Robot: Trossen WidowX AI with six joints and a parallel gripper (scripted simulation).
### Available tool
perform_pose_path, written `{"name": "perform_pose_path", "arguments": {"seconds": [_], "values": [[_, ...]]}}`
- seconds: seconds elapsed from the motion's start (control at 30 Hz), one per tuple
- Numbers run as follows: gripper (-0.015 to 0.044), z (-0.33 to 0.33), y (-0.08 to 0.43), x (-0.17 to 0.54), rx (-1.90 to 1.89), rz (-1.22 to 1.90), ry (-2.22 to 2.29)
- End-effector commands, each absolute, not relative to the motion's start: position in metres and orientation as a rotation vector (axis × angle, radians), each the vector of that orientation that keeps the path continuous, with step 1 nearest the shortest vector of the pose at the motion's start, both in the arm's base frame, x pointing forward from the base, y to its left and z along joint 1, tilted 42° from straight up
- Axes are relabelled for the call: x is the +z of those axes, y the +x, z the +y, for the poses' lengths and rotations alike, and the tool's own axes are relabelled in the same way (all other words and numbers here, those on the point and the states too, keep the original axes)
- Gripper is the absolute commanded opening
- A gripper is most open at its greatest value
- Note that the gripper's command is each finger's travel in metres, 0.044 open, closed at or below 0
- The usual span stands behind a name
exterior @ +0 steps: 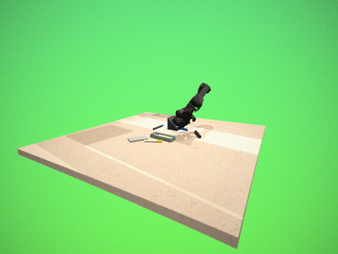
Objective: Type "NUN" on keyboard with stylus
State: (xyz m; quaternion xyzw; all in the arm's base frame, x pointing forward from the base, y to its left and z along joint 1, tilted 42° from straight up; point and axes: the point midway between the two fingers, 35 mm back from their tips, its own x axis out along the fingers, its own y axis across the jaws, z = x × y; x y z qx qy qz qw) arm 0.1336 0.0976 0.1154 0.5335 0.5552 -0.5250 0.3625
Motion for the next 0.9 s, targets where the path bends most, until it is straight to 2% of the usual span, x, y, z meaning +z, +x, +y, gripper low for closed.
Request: {"name": "perform_pose_path", "arguments": {"seconds": [0.0,0.87], "values": [[0.0000,0.096,0.139,0.116,-1.266,1.460,1.293],[0.0000,0.086,0.175,0.125,-0.557,1.633,0.569]]}}
